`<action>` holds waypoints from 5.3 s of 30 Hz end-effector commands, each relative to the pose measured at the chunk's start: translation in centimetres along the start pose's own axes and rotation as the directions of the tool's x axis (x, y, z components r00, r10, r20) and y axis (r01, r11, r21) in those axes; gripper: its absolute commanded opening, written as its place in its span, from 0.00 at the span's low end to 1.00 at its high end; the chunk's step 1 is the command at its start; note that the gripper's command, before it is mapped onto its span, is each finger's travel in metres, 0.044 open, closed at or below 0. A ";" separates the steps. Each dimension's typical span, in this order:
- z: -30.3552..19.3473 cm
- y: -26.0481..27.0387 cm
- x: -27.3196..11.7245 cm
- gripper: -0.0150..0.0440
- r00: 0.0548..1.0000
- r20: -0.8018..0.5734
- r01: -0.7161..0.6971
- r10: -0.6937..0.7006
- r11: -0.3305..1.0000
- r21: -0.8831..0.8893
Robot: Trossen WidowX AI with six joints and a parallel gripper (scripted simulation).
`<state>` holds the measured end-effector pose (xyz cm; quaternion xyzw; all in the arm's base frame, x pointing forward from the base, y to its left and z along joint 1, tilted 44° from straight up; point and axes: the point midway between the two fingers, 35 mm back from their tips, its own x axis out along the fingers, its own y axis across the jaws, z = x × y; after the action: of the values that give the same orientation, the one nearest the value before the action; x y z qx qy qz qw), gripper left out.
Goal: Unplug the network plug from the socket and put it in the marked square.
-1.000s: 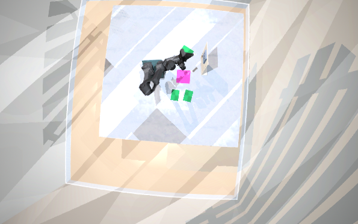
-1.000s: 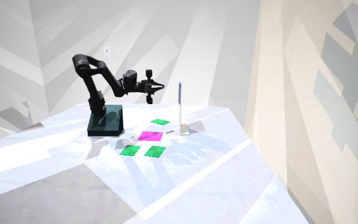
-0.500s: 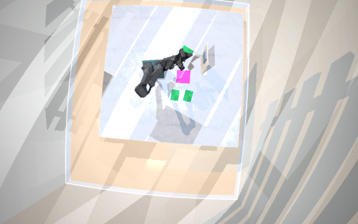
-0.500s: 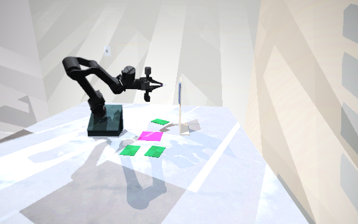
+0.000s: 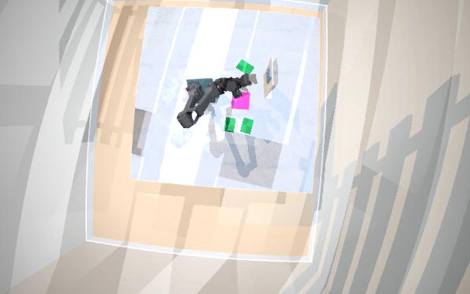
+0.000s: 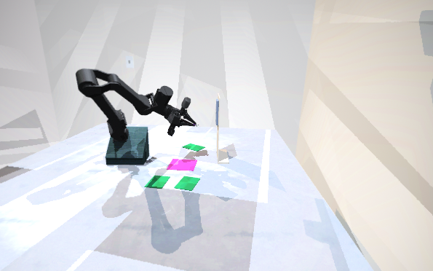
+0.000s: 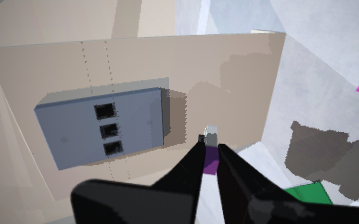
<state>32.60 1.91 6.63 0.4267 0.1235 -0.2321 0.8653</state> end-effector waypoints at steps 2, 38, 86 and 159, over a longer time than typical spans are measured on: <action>1.7 -2.3 0.5 0.25 0.989 0.075 0.125 -0.129 0.990 0.058; 6.2 -10.2 0.5 0.25 0.852 0.267 0.409 -0.451 0.891 0.197; 6.8 -14.1 2.1 0.25 0.852 0.273 0.406 -0.446 0.893 0.193; 5.9 -12.1 0.1 0.52 0.852 0.265 0.411 -0.453 0.889 0.200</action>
<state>26.26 -9.40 1.38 0.3992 0.0733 -0.4929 0.7696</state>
